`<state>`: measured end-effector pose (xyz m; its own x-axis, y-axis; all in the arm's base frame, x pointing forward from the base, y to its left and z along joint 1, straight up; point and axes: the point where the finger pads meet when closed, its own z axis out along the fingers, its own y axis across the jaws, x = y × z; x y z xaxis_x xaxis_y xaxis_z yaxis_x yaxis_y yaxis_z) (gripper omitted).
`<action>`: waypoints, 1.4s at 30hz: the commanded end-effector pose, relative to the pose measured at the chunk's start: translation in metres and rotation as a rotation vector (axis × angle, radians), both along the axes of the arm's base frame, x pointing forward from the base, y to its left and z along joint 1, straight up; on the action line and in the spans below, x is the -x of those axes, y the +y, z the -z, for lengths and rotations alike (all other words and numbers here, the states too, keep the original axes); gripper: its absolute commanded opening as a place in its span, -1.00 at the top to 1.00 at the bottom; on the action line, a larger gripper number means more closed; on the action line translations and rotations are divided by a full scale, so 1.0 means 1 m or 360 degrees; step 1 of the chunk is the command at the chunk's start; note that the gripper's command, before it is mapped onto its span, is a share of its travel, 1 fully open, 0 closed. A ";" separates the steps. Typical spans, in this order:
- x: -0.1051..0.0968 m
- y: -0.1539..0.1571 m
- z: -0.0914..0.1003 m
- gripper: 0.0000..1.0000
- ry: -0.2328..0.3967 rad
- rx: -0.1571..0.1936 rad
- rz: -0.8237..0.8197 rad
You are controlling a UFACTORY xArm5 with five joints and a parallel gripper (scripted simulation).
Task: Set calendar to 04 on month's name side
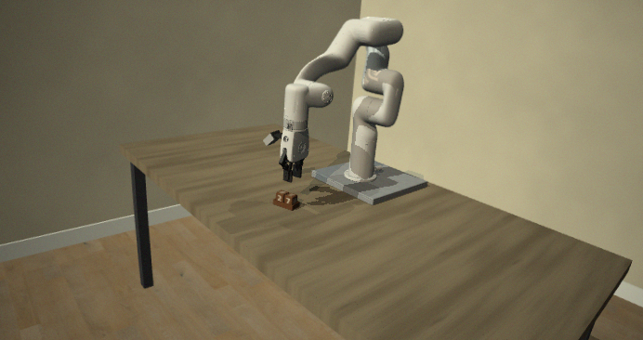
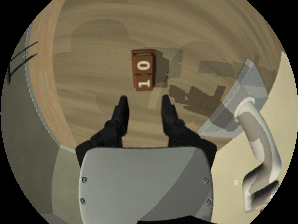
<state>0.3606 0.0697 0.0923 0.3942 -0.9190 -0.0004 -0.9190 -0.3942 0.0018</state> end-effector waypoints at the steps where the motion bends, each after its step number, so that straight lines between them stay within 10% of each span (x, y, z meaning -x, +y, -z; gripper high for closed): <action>1: -0.001 0.000 0.001 0.01 -0.0006 -0.0001 0.0000; 42: -0.001 0.001 0.046 0.01 -0.0006 -0.0001 0.0000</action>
<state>0.3605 0.0703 0.0471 0.3941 -0.9191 -0.0003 -0.9191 -0.3941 0.0014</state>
